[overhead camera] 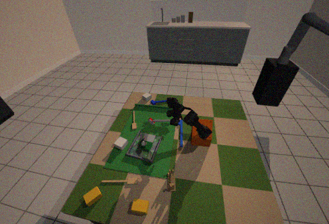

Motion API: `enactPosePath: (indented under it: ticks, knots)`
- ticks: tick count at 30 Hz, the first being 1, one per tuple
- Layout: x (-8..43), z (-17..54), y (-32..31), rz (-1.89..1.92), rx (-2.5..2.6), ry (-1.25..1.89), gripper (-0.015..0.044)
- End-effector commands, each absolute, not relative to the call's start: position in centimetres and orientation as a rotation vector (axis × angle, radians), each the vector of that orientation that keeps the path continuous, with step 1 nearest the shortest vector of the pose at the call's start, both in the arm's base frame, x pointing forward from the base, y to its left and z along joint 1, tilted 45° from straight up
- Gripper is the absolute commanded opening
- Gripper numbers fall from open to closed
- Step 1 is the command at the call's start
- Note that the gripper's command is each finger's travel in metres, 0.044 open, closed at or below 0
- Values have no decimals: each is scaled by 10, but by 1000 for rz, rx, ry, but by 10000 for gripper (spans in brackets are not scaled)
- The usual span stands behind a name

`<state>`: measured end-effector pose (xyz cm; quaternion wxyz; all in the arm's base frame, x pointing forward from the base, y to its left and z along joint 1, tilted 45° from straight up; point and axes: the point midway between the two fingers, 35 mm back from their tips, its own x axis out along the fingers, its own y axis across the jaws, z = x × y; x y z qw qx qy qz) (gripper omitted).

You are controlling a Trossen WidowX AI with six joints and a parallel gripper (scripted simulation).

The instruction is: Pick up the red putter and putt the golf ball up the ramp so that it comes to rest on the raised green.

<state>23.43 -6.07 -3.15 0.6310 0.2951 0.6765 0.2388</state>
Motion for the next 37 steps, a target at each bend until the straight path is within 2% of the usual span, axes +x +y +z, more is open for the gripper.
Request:
enactPosePath:
  ticks: [1, 37]
  knots:
    - [233, -23, -69, 549, 670, 1549, 0]
    - [235, -29, -63, 545, 675, 1546, 0]
